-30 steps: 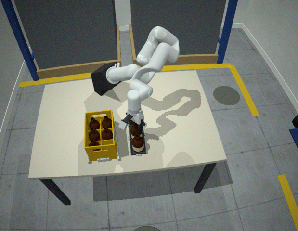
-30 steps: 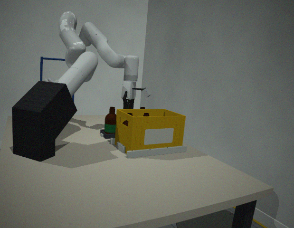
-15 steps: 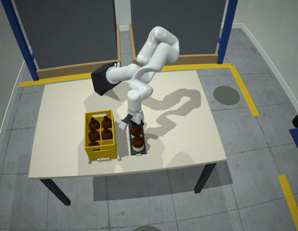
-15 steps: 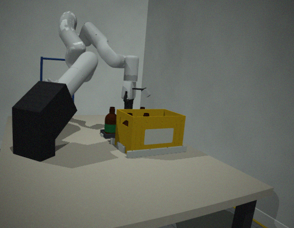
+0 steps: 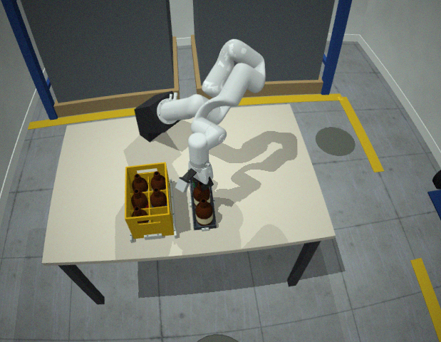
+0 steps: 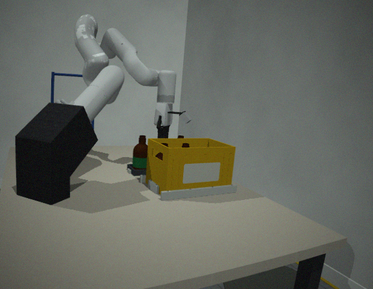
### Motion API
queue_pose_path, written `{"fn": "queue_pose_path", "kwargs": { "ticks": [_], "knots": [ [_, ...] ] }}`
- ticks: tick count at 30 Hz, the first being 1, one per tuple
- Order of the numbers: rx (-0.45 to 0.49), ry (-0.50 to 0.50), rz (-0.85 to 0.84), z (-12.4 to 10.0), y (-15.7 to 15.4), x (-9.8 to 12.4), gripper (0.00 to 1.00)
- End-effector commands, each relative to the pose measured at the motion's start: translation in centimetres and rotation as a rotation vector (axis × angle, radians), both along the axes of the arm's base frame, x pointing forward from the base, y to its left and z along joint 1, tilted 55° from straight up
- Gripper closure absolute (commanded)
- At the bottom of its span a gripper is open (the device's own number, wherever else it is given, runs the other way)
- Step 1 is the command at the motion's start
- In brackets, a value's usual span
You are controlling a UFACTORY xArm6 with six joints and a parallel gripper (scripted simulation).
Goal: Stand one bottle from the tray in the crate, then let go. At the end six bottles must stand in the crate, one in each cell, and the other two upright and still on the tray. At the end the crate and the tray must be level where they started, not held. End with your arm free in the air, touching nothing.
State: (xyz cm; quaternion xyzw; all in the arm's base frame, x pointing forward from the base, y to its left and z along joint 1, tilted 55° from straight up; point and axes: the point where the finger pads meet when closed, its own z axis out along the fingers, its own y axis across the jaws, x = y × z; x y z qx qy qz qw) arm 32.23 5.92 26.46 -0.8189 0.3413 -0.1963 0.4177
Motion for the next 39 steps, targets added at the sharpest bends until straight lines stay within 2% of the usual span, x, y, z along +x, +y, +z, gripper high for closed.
{"fn": "queue_pose_path", "kwargs": {
  "ticks": [1,39],
  "knots": [
    [0.000,-0.002,0.000,0.09,-0.02,0.03,1.00],
    [0.000,-0.002,0.000,0.35,-0.28,-0.30,1.00]
  ]
}}
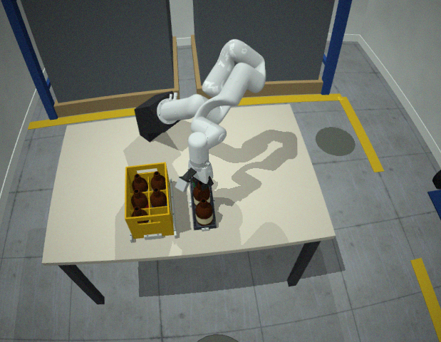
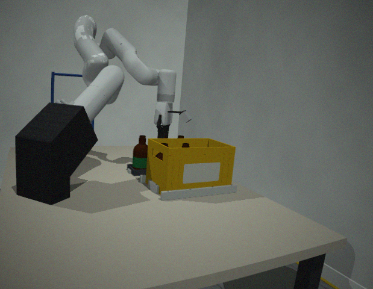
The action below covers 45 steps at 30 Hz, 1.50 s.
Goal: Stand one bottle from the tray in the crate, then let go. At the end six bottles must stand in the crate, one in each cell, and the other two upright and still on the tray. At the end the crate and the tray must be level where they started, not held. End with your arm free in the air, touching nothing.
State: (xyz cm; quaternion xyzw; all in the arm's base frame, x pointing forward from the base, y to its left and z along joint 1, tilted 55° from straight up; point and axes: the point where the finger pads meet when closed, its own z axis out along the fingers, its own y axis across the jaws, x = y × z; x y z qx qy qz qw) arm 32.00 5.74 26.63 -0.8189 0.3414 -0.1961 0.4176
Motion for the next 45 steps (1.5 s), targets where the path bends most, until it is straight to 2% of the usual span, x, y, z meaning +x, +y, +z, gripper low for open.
{"fn": "queue_pose_path", "kwargs": {
  "ticks": [1,45],
  "knots": [
    [0.000,-0.002,0.000,0.2,-0.1,-0.1,1.00],
    [-0.001,-0.002,0.000,2.0,-2.0,-2.4,1.00]
  ]
}}
